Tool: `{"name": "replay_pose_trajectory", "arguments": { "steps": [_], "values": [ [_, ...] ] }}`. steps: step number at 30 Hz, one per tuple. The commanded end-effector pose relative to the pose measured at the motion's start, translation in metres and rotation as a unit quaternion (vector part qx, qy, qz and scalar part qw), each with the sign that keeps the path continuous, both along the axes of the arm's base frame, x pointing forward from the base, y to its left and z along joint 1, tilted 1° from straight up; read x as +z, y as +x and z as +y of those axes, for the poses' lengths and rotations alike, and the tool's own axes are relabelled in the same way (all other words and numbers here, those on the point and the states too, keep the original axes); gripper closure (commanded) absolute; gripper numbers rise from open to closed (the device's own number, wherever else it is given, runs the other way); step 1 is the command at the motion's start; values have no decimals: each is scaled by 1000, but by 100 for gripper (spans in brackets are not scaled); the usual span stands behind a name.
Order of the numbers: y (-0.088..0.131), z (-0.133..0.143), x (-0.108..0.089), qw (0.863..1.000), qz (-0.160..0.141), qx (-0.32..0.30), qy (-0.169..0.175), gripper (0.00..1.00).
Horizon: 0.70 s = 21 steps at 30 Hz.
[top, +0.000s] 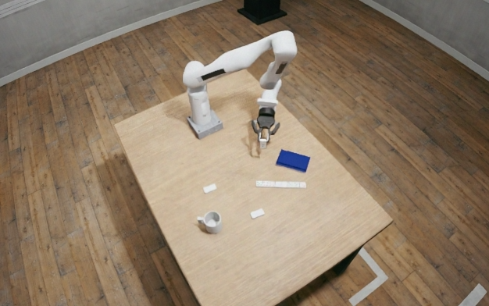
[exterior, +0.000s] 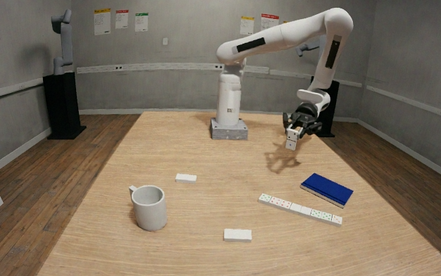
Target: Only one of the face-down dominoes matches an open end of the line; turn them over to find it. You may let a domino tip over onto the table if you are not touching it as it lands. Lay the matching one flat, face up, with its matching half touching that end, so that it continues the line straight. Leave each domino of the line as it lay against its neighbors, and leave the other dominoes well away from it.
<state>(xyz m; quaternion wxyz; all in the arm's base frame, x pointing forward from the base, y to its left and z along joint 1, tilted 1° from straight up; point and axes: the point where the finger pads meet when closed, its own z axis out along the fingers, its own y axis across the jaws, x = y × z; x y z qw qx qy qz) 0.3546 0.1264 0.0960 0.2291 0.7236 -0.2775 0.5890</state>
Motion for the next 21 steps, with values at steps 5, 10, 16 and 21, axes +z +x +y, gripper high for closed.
{"name": "replay_pose_trajectory", "arguments": {
  "steps": [5,10,16,21],
  "values": [
    [0,-1,2,1000,-6,-2,-2,69],
    [0,-1,2,1000,-6,-2,-2,69],
    [0,-1,0,1000,-6,-3,-2,69],
    [0,0,-6,1000,-7,-3,-1,69]
  ]
}}
